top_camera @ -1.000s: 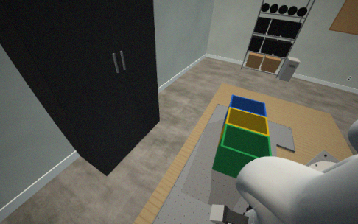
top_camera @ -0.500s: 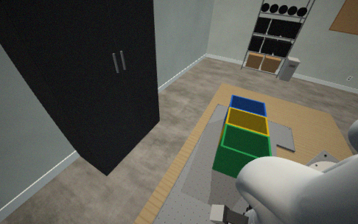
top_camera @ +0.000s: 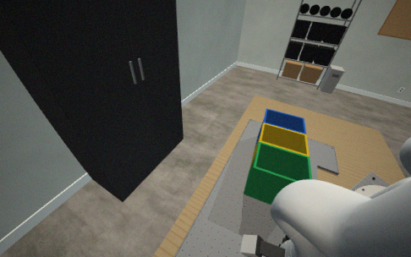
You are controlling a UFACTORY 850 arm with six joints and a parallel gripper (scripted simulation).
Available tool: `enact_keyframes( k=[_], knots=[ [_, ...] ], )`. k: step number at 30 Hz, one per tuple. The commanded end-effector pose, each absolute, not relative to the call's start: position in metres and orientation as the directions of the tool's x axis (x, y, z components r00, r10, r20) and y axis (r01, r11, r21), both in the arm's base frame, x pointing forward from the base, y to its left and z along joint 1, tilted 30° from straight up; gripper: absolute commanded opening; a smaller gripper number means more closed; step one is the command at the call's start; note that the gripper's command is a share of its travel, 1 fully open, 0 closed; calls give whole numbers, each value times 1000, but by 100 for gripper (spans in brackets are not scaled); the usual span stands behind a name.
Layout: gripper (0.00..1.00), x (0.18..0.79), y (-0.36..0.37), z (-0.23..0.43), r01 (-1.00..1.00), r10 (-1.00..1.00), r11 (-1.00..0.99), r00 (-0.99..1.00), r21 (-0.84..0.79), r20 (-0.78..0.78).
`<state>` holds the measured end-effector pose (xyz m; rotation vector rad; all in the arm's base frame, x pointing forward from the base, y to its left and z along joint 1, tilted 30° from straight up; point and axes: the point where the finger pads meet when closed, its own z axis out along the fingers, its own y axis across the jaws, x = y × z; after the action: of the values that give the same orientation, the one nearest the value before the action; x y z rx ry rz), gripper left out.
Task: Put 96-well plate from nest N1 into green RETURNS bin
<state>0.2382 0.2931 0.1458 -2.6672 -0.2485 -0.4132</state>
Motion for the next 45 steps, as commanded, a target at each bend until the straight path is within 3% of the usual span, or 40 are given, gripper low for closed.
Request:
enact_keyframes(
  k=[1, 45],
  knots=[
    [0, 238, 293, 146, 236, 109, -893, 940, -384, 324],
    [0, 234, 285, 161, 236, 109, -893, 940, -384, 324]
  ],
)
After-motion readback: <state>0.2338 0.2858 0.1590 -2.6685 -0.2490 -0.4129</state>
